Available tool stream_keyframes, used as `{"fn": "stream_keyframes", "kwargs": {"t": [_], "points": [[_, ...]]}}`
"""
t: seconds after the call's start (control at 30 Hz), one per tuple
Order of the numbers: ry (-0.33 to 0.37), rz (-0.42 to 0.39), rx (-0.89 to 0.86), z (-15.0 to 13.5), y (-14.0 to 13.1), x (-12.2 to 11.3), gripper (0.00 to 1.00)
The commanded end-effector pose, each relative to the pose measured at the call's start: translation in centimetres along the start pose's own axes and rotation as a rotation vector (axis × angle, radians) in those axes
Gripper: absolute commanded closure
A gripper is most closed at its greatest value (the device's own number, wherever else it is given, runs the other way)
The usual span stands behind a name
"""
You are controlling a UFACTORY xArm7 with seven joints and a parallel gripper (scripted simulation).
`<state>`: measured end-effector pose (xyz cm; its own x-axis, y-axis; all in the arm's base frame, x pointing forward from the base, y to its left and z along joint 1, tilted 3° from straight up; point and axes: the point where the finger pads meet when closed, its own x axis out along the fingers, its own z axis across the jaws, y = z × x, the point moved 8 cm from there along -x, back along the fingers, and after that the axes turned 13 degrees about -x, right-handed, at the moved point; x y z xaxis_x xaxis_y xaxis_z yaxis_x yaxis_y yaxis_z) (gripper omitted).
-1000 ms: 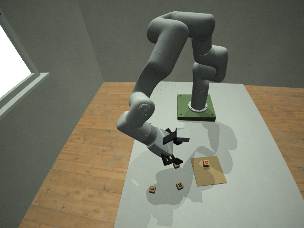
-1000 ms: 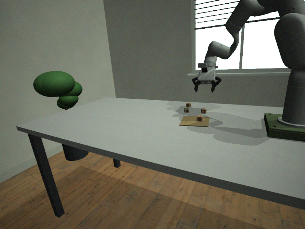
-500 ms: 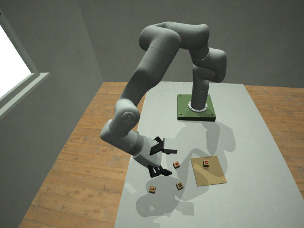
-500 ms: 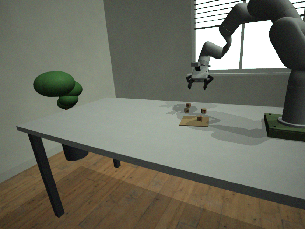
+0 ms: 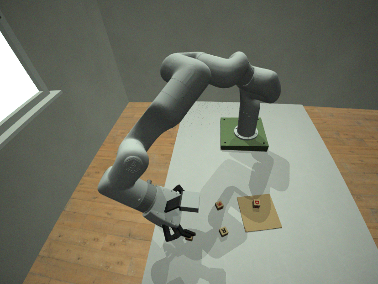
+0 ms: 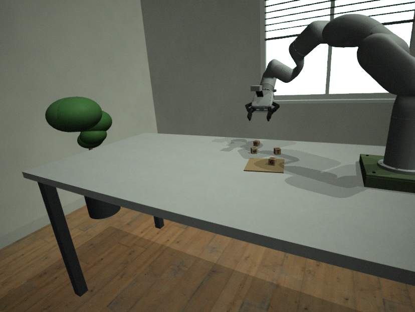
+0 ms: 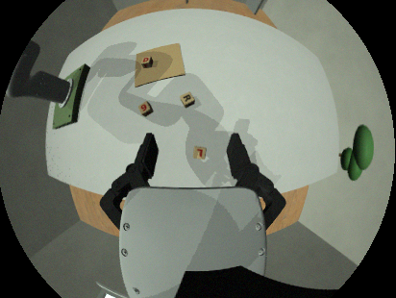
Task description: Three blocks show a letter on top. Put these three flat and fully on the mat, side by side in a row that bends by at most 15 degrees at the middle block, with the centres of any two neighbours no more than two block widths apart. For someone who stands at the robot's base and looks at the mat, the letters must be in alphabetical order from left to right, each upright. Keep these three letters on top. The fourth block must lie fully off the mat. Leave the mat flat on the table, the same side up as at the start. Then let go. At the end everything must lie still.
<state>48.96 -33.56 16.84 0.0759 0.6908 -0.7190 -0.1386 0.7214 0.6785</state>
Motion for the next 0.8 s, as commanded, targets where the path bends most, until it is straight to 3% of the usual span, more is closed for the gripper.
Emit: {"fn": "stream_keyframes", "kwargs": {"t": [0.0, 0.77], "points": [[0.010, 0.007, -0.002, 1.17, -1.17, -0.87, 0.00], [0.011, 0.006, -0.002, 1.29, -1.36, -0.96, 0.00]]}}
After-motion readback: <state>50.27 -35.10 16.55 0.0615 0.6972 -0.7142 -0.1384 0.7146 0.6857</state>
